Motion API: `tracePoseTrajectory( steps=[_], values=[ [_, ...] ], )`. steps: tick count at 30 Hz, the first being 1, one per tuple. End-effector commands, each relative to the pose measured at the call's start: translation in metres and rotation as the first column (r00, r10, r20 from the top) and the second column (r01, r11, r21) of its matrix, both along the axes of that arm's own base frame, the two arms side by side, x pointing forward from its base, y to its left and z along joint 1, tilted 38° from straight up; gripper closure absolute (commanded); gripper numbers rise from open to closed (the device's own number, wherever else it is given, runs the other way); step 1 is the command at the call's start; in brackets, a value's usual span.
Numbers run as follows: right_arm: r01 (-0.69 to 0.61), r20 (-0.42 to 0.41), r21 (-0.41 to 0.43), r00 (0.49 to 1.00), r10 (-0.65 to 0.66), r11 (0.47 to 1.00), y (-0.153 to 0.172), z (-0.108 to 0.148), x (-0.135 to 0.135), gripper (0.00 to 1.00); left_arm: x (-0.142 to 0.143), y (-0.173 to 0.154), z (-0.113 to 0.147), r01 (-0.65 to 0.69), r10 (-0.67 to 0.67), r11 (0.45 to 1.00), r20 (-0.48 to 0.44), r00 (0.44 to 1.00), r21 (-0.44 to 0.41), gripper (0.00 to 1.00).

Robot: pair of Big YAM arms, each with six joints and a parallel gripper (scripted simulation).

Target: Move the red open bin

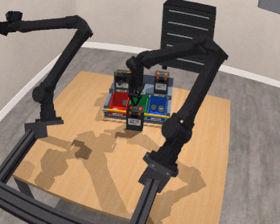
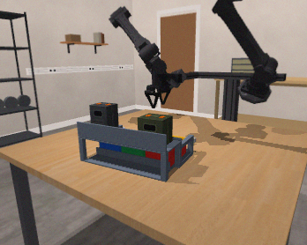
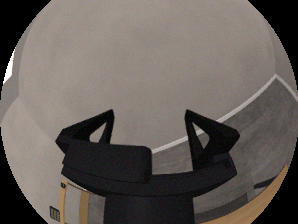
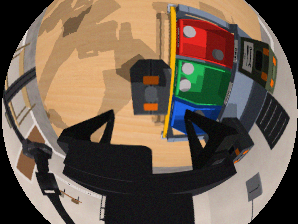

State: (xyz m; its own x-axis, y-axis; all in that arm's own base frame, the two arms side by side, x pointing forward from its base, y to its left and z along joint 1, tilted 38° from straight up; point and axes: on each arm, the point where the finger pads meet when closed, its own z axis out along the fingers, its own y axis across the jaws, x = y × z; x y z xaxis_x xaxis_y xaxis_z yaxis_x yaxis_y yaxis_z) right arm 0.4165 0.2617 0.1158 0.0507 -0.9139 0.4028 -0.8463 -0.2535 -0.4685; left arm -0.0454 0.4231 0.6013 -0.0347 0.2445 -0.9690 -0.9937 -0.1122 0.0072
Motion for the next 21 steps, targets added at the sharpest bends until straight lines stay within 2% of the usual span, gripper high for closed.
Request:
tracePoseTrajectory(
  steps=[1, 10, 11, 15, 21],
  values=[
    [-0.018, 0.011, 0.015, 1.000, 0.018, 1.000, 0.007, 0.000, 0.005, 0.00, -0.003, -0.014, 0.037, -0.006, 0.006, 0.999, 0.001, 1.000, 0.052, 0.00],
    [-0.008, -0.001, 0.003, 1.000, 0.008, 1.000, -0.003, -0.015, 0.010, 0.00, -0.003, -0.014, 0.037, -0.006, 0.006, 0.999, 0.001, 1.000, 0.052, 0.00],
    [-0.037, 0.039, 0.040, 0.999, 0.036, 0.999, 0.017, 0.007, 0.011, 0.00, -0.003, -0.014, 0.037, -0.006, 0.006, 0.999, 0.001, 1.000, 0.052, 0.00],
    [-0.002, 0.000, 0.003, 1.000, 0.002, 1.000, -0.007, -0.021, 0.016, 0.00, -0.003, -0.014, 0.037, -0.006, 0.006, 0.999, 0.001, 1.000, 0.052, 0.00],
    [-0.022, 0.015, 0.018, 1.000, 0.021, 1.000, -0.001, -0.017, 0.016, 0.00, -0.003, -0.014, 0.037, -0.006, 0.006, 0.999, 0.001, 1.000, 0.052, 0.00]
  ],
)
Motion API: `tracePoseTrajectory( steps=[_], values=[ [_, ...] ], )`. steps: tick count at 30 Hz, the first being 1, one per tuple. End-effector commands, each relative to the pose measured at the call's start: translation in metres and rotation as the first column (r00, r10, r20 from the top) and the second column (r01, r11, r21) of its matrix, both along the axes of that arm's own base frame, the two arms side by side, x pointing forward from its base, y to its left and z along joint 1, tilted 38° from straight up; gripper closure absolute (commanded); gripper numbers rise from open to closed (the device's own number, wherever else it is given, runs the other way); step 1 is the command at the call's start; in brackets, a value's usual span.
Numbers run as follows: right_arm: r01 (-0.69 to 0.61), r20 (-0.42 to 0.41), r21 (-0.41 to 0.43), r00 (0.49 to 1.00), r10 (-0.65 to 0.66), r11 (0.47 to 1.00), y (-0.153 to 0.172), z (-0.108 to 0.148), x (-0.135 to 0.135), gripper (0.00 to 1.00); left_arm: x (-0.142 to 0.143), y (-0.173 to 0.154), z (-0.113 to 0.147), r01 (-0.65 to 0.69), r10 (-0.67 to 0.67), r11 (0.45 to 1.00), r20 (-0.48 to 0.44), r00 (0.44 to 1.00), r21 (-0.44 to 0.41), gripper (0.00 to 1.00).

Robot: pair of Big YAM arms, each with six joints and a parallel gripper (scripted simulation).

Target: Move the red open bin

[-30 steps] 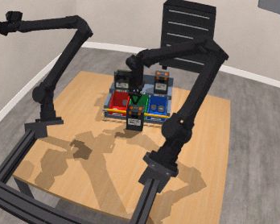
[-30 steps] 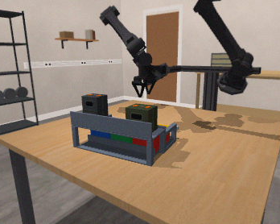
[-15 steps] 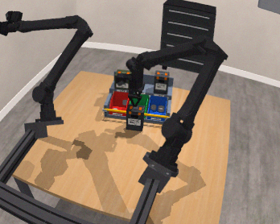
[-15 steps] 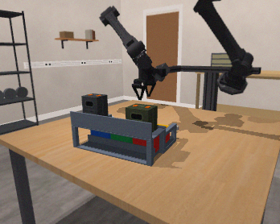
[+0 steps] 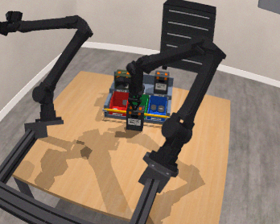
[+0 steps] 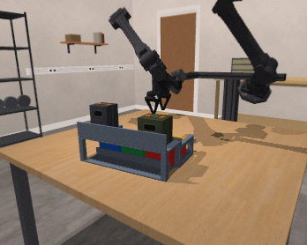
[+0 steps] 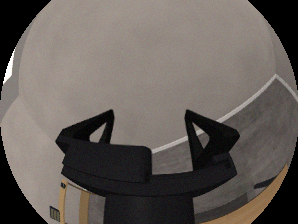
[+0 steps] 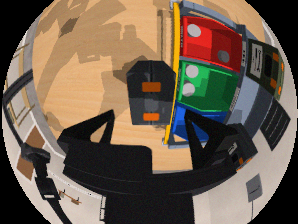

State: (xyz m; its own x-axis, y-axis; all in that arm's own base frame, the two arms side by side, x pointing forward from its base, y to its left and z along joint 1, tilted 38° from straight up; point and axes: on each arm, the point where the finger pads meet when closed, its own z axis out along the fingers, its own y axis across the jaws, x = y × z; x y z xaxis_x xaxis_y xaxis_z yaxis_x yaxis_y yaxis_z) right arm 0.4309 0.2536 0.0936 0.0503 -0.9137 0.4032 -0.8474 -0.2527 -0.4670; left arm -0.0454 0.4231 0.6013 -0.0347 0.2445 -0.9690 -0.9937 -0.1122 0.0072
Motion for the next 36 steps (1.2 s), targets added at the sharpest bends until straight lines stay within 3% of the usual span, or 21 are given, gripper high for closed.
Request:
tracePoseTrajectory(
  steps=[1, 4, 9, 12, 36],
  values=[
    [-0.016, 0.022, 0.022, 1.000, 0.015, 1.000, 0.005, 0.007, 0.005, 0.00, -0.003, -0.014, 0.037, -0.006, 0.006, 0.999, 0.001, 1.000, 0.052, 0.00],
    [-0.003, 0.009, 0.010, 1.000, 0.003, 1.000, -0.001, -0.005, 0.011, 0.00, -0.003, -0.014, 0.037, -0.006, 0.006, 0.999, 0.001, 1.000, 0.052, 0.00],
    [-0.038, 0.017, 0.017, 0.999, 0.038, 0.999, 0.014, -0.001, 0.004, 0.00, -0.003, -0.014, 0.037, -0.006, 0.006, 0.999, 0.001, 1.000, 0.052, 0.00],
    [-0.010, 0.011, 0.011, 1.000, 0.010, 1.000, 0.000, -0.007, 0.011, 0.00, -0.003, -0.014, 0.037, -0.006, 0.006, 0.999, 0.001, 1.000, 0.052, 0.00],
    [-0.011, 0.016, 0.018, 1.000, 0.011, 1.000, 0.001, -0.007, 0.012, 0.00, -0.003, -0.014, 0.037, -0.006, 0.006, 0.999, 0.001, 1.000, 0.052, 0.00]
  ],
)
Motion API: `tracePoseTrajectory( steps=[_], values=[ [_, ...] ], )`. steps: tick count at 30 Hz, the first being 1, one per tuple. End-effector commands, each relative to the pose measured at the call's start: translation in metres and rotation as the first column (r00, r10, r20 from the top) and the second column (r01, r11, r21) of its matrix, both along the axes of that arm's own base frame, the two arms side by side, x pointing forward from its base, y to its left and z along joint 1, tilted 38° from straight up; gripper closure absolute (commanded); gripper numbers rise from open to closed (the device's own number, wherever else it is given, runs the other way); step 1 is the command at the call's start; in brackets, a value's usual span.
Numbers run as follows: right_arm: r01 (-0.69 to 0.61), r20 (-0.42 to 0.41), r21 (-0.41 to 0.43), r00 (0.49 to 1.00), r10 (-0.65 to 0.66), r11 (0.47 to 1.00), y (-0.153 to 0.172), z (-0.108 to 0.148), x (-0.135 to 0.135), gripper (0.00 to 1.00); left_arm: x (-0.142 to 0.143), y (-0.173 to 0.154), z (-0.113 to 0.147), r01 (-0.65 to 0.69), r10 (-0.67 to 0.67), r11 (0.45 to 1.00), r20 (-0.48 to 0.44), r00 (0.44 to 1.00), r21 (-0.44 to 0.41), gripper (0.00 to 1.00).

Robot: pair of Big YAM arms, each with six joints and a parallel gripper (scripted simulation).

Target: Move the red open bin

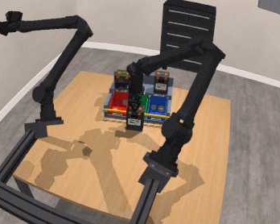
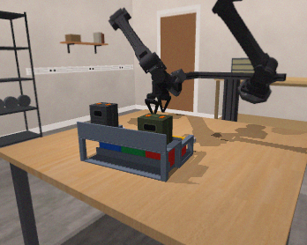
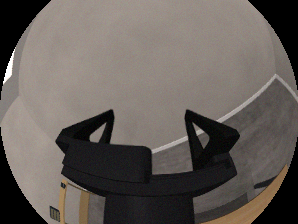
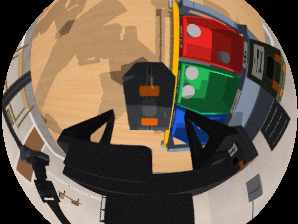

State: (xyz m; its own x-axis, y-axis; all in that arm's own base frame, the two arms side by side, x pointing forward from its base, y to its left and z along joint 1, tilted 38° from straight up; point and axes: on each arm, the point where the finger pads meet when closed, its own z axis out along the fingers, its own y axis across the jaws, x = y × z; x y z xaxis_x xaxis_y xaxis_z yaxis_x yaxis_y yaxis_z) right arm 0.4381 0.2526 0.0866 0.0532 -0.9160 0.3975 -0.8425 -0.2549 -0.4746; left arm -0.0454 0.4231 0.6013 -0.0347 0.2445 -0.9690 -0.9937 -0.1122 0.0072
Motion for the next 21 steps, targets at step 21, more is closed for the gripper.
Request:
tracePoseTrajectory(
  steps=[21],
  values=[
    [-0.004, 0.007, 0.010, 1.000, 0.004, 1.000, 0.0019, -0.0014, 0.0044, 0.00, -0.0030, -0.0141, 0.0375, -0.006, 0.006, 0.999, 0.001, 1.000, 0.052, 0.00]
  ],
)
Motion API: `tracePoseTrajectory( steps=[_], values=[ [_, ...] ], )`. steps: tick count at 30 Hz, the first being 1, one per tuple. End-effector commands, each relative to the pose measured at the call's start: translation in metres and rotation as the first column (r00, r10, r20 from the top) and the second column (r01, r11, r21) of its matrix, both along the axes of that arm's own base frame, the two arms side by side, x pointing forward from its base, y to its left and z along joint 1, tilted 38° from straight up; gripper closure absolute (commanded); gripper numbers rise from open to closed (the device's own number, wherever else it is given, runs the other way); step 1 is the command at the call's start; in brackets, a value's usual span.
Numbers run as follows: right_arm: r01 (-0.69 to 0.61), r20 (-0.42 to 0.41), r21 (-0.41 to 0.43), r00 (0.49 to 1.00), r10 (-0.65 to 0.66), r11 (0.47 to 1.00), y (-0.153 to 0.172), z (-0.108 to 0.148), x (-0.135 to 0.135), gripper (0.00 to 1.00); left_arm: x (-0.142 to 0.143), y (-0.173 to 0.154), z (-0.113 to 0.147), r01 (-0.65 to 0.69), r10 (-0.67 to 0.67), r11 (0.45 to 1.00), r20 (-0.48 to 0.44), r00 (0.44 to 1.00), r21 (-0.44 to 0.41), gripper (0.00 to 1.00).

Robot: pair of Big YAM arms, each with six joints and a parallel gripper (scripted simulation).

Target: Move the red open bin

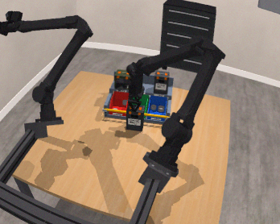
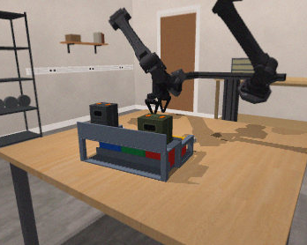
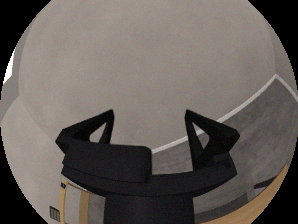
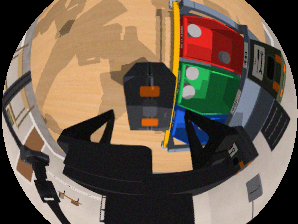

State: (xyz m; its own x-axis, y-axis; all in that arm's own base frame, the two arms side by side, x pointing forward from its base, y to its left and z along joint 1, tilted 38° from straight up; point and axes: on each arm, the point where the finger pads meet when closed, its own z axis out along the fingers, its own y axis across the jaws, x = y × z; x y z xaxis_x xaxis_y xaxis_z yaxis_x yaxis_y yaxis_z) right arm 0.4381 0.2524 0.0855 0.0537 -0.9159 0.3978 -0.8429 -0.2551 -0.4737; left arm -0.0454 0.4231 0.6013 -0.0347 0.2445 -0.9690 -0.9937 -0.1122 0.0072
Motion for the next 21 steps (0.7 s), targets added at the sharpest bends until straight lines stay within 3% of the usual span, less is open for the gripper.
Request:
tracePoseTrajectory(
  steps=[1, 21],
  values=[
    [-0.004, 0.013, 0.015, 1.000, 0.004, 1.000, 0.0035, 0.0023, 0.0058, 0.00, -0.0030, -0.0141, 0.0375, -0.006, 0.006, 0.999, 0.001, 1.000, 0.052, 0.00],
    [-0.003, 0.009, 0.012, 1.000, 0.003, 1.000, 0.0025, -0.0002, 0.0073, 0.00, -0.0030, -0.0141, 0.0375, -0.006, 0.006, 0.999, 0.001, 1.000, 0.052, 0.00]
  ],
)
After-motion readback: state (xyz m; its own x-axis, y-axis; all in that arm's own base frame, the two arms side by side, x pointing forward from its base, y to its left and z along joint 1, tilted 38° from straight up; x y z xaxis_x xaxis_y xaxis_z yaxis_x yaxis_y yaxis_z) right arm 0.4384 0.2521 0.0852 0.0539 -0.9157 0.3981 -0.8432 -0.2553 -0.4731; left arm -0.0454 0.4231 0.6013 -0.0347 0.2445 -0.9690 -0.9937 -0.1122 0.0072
